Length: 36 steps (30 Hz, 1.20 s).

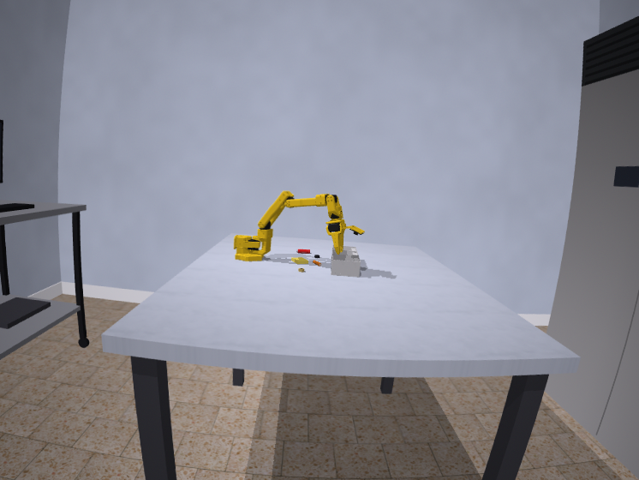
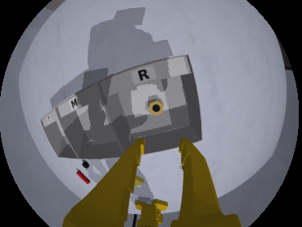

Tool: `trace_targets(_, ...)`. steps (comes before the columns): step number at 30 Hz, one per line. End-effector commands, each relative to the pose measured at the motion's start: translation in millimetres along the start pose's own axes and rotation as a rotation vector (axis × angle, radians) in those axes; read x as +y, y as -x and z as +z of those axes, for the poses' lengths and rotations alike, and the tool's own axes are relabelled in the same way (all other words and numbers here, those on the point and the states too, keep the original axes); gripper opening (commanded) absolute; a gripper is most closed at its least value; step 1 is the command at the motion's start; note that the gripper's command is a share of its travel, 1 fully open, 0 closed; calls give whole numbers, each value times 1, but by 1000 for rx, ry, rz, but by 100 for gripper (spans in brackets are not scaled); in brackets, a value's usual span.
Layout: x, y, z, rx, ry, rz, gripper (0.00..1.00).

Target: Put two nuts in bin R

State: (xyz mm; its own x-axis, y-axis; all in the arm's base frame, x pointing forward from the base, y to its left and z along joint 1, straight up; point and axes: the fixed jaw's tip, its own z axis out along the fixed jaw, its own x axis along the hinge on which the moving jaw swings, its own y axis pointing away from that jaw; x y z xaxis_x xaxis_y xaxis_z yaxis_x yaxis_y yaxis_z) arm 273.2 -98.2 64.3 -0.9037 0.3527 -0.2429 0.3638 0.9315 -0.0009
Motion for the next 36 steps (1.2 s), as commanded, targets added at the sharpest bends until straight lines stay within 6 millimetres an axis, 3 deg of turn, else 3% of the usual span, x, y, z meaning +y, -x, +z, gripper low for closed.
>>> trace_targets(1, -2, 14, -23, -103, 0, 17, 17)
trace_targets(23, -2, 13, -23, -102, -1, 8, 17)
trace_targets(36, -6, 10, -23, -91, -10, -81, 18)
